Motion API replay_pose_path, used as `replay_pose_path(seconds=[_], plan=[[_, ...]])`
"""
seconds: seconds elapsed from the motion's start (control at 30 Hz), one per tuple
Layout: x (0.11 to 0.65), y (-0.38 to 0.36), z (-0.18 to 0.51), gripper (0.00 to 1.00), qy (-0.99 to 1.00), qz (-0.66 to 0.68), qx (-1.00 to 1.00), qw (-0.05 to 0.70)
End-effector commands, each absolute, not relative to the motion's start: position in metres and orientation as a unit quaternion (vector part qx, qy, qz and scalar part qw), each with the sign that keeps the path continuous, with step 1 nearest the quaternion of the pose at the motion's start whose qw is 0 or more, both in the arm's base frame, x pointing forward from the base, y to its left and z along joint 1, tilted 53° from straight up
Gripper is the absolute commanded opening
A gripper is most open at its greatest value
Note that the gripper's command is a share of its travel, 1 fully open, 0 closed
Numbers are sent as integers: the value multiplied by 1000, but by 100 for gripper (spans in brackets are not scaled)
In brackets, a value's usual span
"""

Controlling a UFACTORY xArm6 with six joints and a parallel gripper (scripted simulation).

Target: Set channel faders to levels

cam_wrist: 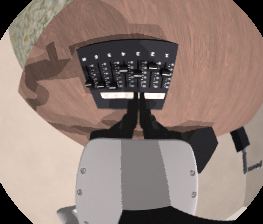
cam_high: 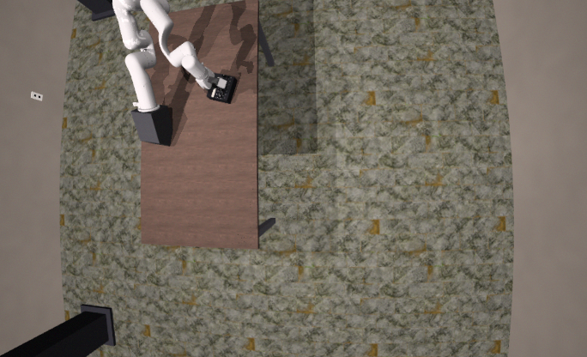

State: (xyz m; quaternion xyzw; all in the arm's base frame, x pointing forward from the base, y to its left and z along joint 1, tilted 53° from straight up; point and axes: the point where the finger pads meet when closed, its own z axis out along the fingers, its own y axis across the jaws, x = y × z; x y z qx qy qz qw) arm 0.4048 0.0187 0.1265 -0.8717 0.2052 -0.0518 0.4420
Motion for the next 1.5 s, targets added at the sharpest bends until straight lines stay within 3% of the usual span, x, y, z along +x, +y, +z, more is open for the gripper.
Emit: replay_pose_path(seconds=[0.0, 1.47], plan=[[406, 20, 126, 0, 205, -53, -872, 441], [411, 34, 116, 0, 205, -53, -872, 441]])
